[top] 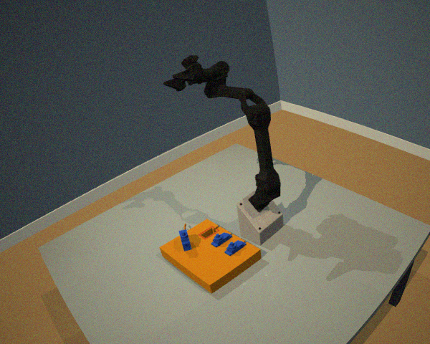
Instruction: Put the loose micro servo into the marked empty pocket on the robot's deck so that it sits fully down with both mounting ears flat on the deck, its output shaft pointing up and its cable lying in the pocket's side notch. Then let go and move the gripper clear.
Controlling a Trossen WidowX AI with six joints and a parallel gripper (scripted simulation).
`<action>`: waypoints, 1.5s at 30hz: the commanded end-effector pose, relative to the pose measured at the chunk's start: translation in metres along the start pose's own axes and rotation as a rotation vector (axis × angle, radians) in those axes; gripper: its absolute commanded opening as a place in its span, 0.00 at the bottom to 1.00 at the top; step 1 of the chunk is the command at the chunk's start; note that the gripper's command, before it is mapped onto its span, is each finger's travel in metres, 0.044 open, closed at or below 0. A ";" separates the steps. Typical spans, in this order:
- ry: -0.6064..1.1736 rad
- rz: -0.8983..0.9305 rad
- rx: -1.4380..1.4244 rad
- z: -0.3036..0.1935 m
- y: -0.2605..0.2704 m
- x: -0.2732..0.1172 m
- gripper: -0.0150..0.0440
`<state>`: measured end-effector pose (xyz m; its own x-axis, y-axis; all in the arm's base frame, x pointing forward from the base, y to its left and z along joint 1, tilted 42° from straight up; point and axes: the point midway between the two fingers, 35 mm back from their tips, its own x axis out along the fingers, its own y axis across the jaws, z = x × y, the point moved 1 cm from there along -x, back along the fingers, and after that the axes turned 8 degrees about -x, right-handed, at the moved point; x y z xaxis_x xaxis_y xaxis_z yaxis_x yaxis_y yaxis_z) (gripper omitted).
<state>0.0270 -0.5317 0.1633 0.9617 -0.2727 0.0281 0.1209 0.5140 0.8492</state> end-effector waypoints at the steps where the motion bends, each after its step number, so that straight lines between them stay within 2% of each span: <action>1: -0.002 0.000 0.001 0.000 0.000 0.001 0.98; 2: -0.003 0.000 -0.002 0.000 0.000 0.002 1.00; 23: -0.053 -0.009 -0.036 -0.009 -0.012 0.048 1.00; 45: 0.044 -0.099 -0.232 -0.065 -0.037 0.137 1.00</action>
<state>0.1545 -0.5408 0.1137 0.9508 -0.3068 -0.0419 0.2403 0.6457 0.7248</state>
